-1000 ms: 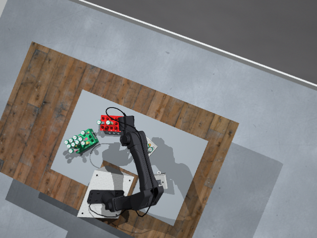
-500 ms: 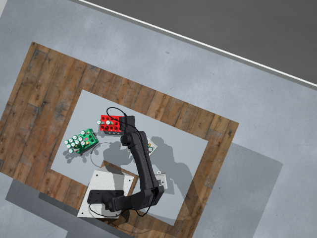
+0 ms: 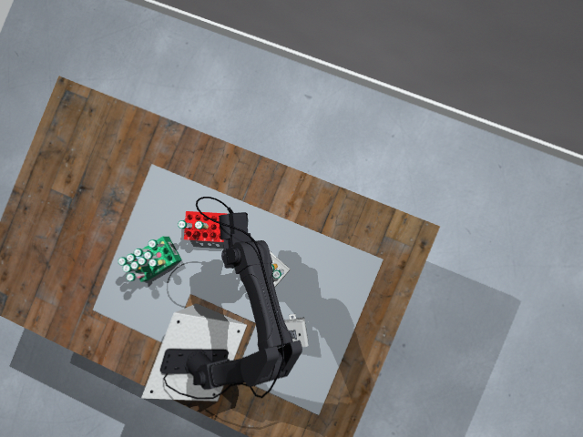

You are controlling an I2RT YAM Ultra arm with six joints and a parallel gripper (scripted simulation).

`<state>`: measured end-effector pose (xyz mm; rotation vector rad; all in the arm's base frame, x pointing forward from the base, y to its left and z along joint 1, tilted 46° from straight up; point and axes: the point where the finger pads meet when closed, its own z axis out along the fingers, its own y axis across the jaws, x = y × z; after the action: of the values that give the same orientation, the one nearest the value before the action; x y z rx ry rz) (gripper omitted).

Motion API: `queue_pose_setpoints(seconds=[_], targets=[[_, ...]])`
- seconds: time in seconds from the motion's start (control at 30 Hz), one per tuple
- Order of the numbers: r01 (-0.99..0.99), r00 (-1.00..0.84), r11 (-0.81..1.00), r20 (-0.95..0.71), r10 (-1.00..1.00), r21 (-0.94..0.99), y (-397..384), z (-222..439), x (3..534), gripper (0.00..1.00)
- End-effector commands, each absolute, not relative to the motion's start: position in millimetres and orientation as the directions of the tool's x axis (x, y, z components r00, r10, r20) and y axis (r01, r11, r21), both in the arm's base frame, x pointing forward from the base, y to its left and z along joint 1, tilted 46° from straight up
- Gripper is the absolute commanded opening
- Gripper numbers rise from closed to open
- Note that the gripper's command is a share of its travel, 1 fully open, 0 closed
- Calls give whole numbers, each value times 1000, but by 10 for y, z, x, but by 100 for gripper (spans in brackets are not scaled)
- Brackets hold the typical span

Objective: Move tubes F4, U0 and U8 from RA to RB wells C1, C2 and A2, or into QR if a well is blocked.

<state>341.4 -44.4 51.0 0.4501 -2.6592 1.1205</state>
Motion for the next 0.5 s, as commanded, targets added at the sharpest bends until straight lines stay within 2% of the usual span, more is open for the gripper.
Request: queue_pose_setpoints(seconds=[0.0, 0.07, 0.1, 0.47], targets=[[-359, -931, 664, 298, -209, -656, -397, 540, 3444, 24], [-359, -931, 664, 298, -209, -656, -397, 540, 3444, 24], [-359, -931, 664, 298, -209, -656, -397, 540, 3444, 30], [-359, -931, 664, 298, -209, -656, -397, 540, 3444, 30]])
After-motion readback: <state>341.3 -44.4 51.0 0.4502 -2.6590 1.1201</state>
